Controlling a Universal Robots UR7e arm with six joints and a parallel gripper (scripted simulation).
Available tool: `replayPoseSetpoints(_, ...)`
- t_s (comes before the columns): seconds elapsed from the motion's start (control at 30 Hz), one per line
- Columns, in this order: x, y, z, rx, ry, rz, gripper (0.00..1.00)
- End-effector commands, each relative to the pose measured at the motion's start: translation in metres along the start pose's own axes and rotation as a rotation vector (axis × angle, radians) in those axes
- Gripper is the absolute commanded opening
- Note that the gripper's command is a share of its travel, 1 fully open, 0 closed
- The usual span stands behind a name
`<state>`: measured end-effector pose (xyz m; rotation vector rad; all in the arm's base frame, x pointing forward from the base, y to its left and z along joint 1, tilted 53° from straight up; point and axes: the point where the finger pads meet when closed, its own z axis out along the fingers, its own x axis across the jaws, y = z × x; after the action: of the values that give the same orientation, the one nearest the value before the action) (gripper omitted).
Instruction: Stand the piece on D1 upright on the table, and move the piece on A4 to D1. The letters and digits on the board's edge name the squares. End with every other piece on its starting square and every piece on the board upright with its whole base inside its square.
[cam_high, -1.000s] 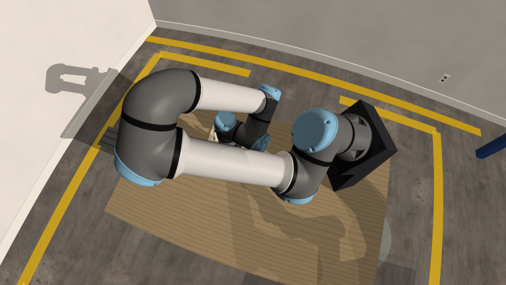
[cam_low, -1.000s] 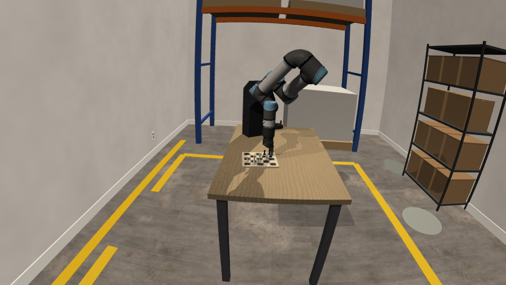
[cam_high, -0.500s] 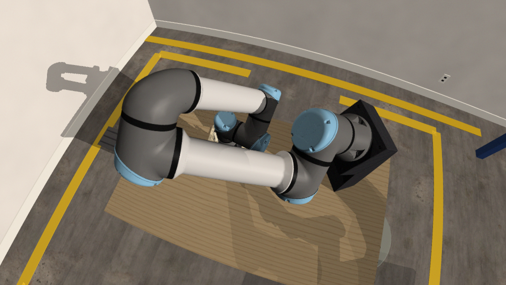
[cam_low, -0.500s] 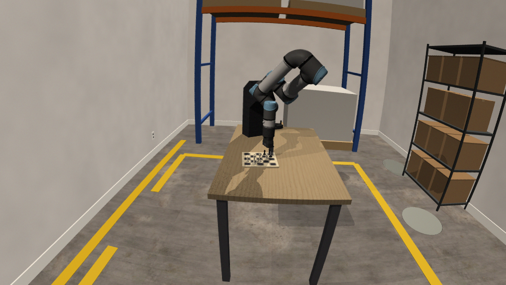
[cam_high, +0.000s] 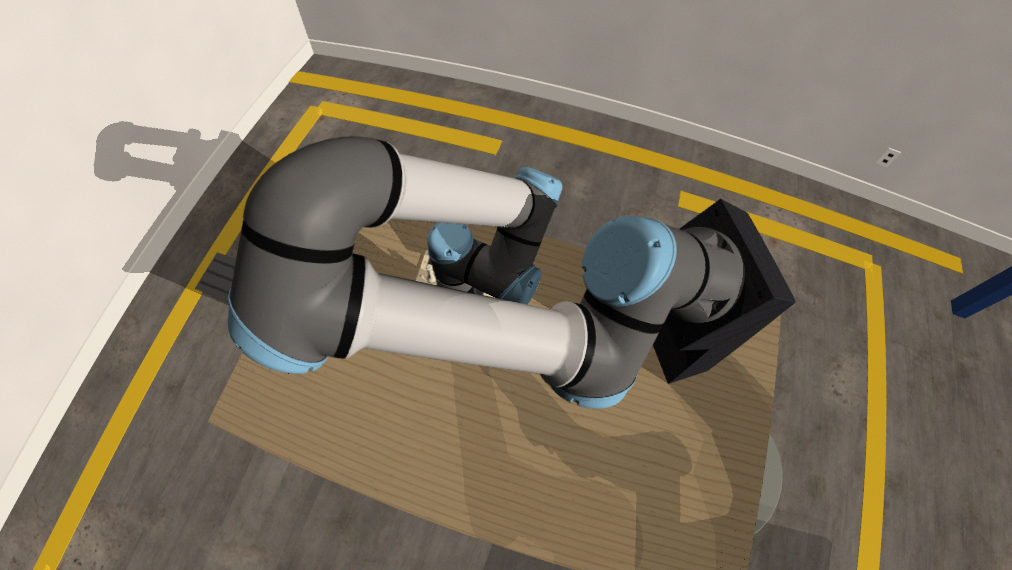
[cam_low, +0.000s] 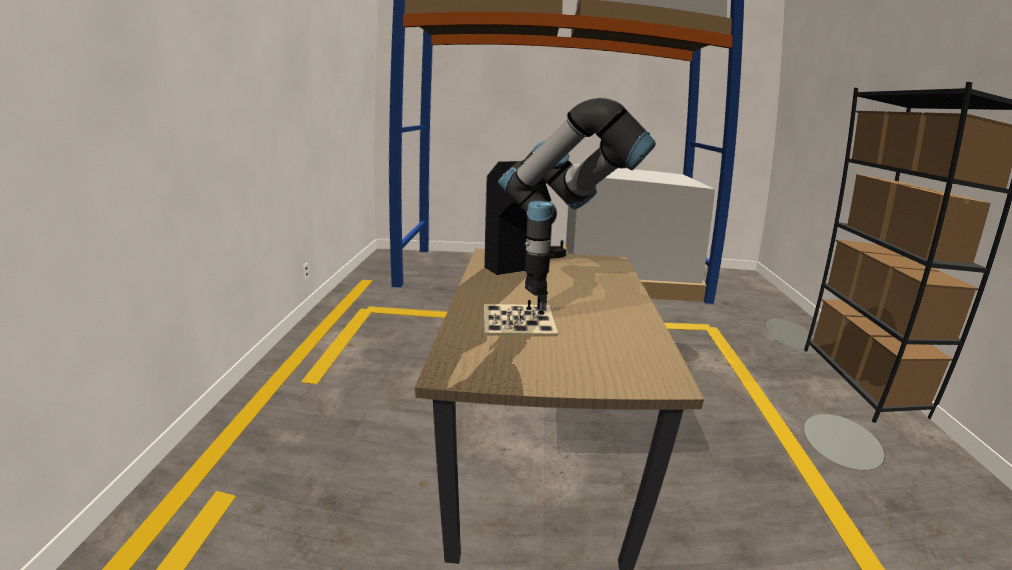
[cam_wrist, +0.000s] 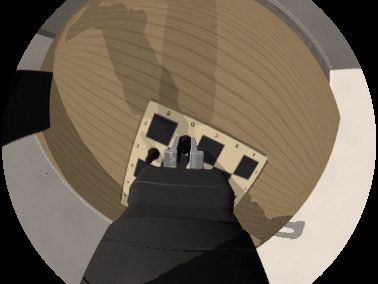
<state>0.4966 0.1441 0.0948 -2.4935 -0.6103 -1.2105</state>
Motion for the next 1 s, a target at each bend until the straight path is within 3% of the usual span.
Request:
replayPoseSetpoints(0.0,0.000,0.000,-0.003,0.000,0.001,0.000,0.00)
replayPoseSetpoints(0.37,0.000,0.000,-0.016,0.000,0.001,0.000,0.00)
replayPoseSetpoints(0.97,0.000,0.000,-0.056,0.000,0.001,0.000,0.00)
